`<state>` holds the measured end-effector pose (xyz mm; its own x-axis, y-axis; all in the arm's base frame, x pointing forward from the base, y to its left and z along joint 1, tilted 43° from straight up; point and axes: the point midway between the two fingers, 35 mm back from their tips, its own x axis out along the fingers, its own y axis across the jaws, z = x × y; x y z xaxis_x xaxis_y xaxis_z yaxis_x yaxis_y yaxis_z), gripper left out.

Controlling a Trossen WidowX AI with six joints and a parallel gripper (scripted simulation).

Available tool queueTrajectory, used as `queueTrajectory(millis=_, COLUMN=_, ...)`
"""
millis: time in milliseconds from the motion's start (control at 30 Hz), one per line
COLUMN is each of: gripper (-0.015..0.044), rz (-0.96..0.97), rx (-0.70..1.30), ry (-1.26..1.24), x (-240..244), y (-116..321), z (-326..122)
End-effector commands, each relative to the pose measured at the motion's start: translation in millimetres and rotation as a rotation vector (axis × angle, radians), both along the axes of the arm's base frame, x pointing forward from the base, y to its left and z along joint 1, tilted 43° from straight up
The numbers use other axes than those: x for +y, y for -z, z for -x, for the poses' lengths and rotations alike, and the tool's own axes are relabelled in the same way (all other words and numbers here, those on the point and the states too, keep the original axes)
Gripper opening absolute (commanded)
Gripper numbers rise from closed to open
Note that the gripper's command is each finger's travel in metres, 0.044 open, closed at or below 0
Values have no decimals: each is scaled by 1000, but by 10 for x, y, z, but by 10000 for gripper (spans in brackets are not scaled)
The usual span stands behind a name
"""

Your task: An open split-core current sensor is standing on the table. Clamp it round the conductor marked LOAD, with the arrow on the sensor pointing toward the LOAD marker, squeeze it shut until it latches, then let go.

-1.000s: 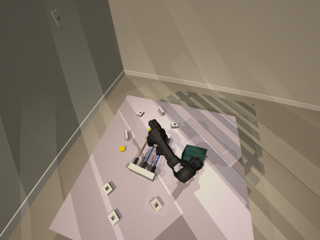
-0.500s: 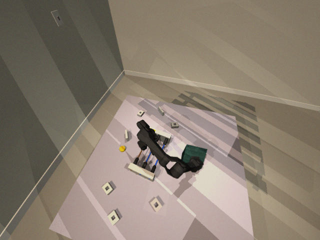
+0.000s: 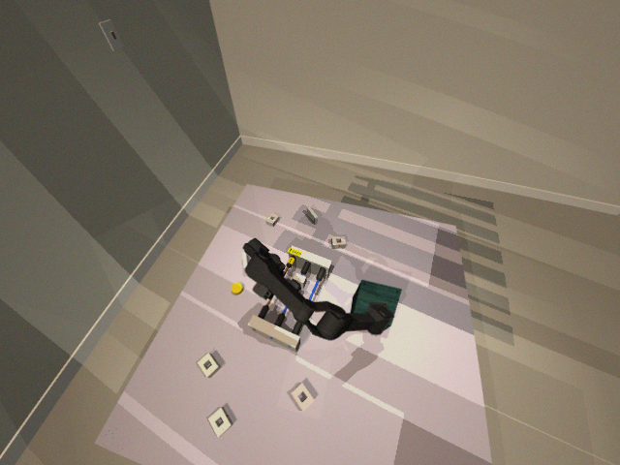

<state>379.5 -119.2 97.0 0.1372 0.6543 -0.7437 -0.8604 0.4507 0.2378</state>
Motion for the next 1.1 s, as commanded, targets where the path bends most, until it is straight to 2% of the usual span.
queueTrajectory(millis=0, gripper=0, rz=13, rx=-98, ry=-99, x=73, y=-52, z=-175)
queueTrajectory(millis=167, gripper=0, rz=23, rx=-169, ry=-179, x=145, y=-74, z=-298)
queueTrajectory(millis=1067, gripper=0, rz=22, rx=-170, ry=-178, x=397, y=207, z=-365)
